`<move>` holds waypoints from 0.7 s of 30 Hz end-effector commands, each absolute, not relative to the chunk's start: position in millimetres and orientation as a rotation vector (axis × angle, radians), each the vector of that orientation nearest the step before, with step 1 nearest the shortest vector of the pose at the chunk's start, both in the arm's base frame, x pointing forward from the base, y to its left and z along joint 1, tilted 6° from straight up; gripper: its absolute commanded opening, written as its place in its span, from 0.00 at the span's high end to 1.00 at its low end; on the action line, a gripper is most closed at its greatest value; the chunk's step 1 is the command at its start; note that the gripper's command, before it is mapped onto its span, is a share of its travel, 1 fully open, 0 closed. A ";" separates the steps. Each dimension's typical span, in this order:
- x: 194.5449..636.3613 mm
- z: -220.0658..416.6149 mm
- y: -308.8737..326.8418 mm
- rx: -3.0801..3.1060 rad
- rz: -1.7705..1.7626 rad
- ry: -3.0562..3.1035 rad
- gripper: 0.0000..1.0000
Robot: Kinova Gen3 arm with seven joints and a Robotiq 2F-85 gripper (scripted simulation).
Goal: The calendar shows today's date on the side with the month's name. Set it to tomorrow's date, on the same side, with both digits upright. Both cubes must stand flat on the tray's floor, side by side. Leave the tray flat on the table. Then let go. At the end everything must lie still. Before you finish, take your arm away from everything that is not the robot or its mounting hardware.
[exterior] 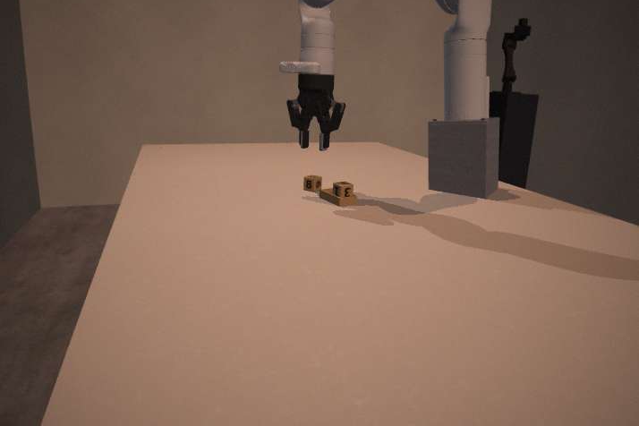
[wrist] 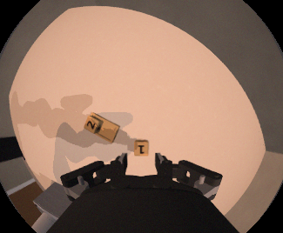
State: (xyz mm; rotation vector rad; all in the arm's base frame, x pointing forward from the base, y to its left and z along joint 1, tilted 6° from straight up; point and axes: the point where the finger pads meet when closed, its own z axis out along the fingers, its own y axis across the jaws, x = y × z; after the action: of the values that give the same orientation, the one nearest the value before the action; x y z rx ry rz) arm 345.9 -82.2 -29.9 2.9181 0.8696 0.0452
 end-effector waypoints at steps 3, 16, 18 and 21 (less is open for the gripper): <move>343.8 -30.0 -83.3 2.923 0.038 0.849 0.54; 348.1 -37.6 -85.1 2.918 0.051 0.847 0.54; 348.5 -39.9 -86.0 2.919 0.051 0.844 0.54; 348.8 -44.1 -85.2 2.920 0.053 0.846 0.54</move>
State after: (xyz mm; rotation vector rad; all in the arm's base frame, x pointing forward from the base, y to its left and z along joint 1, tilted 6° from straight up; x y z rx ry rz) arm 346.3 -84.8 -39.7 2.9149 0.8655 0.0438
